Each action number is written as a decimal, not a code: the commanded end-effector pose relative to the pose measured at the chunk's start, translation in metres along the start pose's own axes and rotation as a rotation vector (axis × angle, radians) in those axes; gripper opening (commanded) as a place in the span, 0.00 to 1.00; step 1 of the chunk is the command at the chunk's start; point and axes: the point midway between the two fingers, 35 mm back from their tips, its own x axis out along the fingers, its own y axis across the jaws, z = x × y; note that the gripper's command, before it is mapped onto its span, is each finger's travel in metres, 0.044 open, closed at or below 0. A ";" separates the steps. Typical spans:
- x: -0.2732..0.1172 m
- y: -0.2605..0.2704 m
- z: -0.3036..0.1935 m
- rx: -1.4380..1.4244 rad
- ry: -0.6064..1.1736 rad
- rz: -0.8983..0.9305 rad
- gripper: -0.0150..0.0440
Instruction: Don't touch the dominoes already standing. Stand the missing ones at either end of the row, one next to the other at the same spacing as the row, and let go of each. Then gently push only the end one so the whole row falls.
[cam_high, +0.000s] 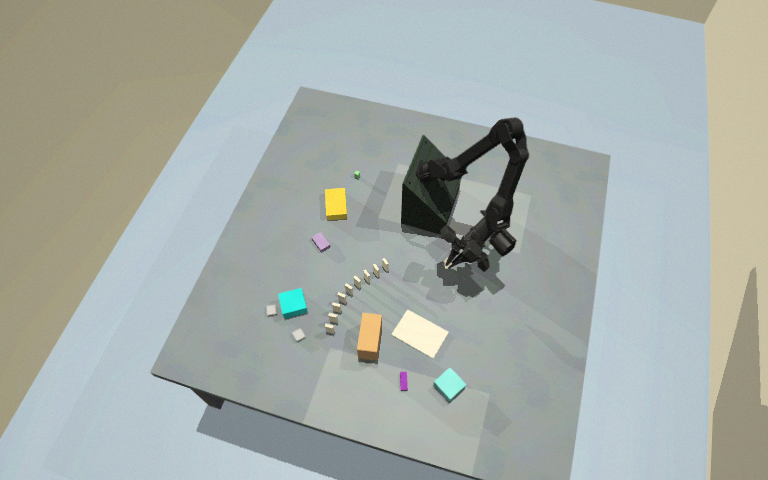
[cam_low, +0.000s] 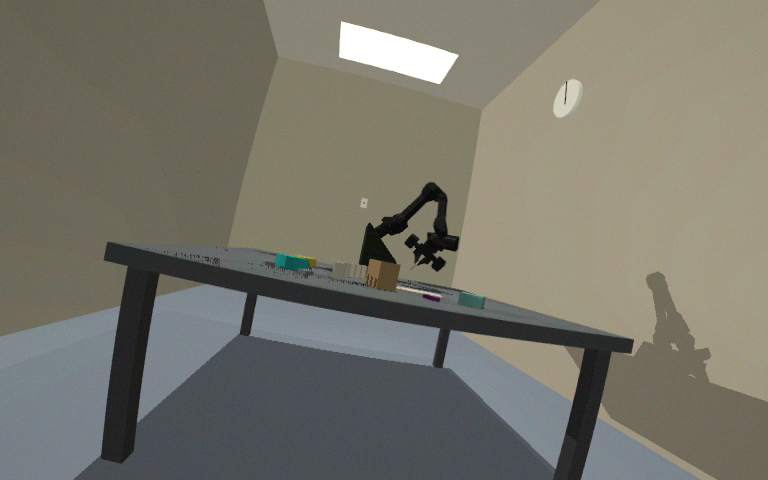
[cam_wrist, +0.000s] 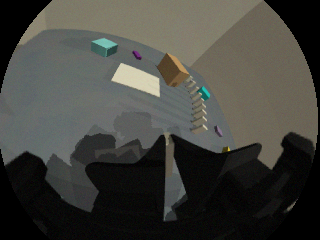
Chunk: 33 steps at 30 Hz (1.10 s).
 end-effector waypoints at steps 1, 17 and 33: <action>0.000 0.001 -0.002 0.017 -0.077 -0.009 0.29; -0.024 0.012 -0.003 0.162 -0.442 0.058 0.29; -0.069 0.008 -0.013 0.401 -0.762 0.221 0.29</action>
